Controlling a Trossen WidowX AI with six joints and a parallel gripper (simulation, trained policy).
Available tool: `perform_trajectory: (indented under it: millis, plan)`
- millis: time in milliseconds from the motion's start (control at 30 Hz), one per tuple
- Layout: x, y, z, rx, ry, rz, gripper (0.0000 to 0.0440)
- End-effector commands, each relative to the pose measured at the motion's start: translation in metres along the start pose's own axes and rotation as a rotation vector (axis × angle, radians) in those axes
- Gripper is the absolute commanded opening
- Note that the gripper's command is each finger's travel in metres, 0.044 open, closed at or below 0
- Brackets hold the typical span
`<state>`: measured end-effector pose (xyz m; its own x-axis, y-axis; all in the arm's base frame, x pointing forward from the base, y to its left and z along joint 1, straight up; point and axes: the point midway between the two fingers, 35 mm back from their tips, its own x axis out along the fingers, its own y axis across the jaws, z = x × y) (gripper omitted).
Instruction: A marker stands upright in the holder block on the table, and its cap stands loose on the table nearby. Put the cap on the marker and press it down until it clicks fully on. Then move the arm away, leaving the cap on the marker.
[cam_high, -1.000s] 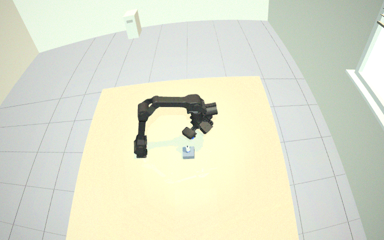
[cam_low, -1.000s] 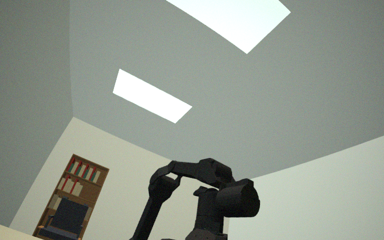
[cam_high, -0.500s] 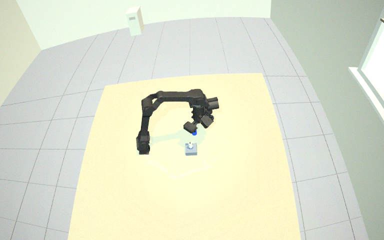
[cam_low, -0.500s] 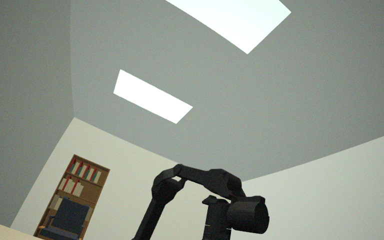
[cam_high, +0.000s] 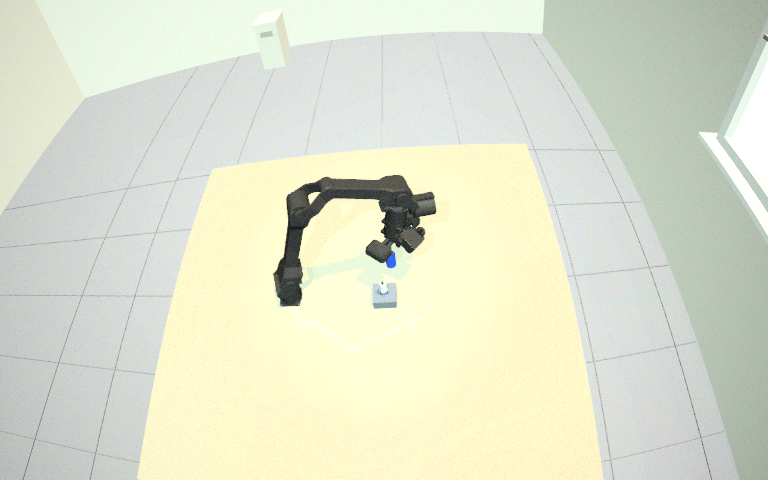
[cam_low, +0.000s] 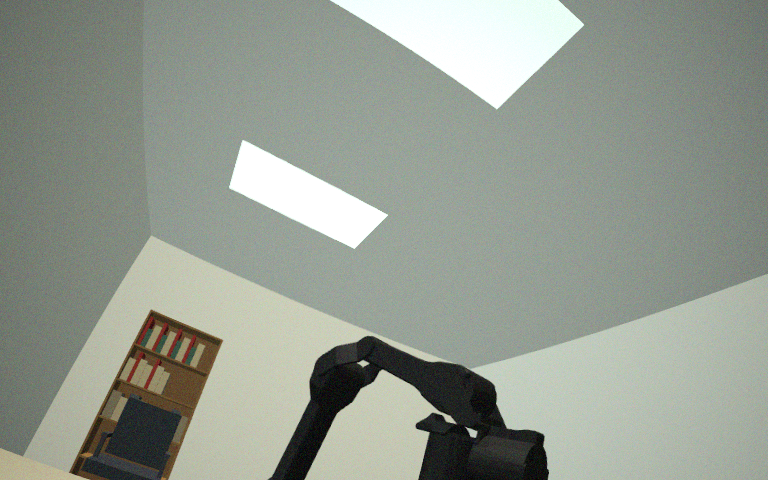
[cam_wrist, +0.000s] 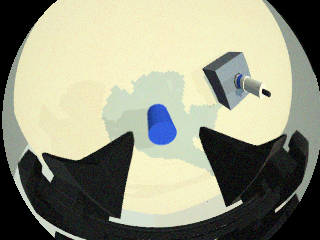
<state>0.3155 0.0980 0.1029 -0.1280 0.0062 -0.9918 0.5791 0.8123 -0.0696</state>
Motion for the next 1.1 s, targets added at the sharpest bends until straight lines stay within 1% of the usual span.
perform_trajectory:
  millis: [0, 400, 533, 633, 800, 833, 1067]
  plan:
    - [0.008, 0.001, -0.003, -0.025, 0.004, -0.017, 0.0298]
    - [0.037, 0.002, -0.007, -0.09, 0.014, -0.043, 0.027]
    - [0.042, 0.002, -0.007, -0.109, 0.005, -0.047, 0.025]
    - [0.044, 0.002, -0.007, -0.121, -0.004, -0.048, 0.0217]
    - [0.036, 0.003, -0.007, -0.131, -0.033, -0.034, 0.0087]
    - [0.033, 0.003, -0.006, -0.129, -0.036, -0.027, 0.008]
    - [0.007, 0.002, 0.0, -0.129, -0.078, 0.009, 0.0073]
